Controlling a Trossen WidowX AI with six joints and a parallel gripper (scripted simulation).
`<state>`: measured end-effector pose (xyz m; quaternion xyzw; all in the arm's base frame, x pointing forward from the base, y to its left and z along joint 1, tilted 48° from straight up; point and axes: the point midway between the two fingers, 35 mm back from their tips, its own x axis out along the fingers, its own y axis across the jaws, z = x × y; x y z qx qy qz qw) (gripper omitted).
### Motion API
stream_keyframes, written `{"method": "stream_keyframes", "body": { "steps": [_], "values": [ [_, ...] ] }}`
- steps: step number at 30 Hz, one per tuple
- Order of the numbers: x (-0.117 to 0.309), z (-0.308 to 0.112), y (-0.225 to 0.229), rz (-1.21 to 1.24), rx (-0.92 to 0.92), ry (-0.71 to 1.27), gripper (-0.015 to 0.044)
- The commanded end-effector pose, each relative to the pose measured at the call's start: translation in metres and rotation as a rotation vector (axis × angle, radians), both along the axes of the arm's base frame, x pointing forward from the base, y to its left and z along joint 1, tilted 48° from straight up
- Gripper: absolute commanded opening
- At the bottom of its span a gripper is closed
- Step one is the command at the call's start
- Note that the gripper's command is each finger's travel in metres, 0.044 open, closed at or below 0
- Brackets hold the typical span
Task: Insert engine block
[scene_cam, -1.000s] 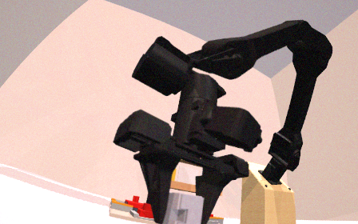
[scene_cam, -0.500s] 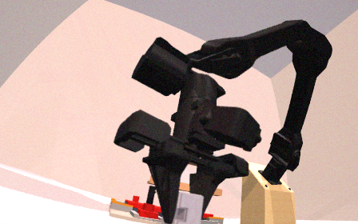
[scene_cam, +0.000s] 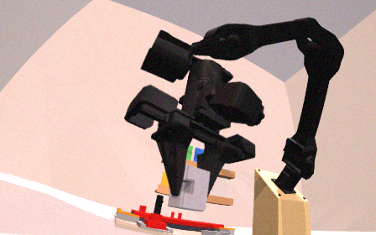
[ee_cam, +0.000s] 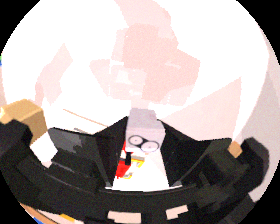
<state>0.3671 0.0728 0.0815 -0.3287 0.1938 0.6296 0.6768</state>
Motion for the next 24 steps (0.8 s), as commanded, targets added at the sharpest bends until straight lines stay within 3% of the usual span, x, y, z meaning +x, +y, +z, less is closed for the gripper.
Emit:
{"method": "stream_keyframes", "body": {
  "steps": [1,24],
  "values": [
    [0.000,0.010,-0.008,0.002,-0.005,-0.010,0.0000],
    [-0.016,0.060,-0.060,0.002,0.002,-0.010,0.0000]
  ]
}}
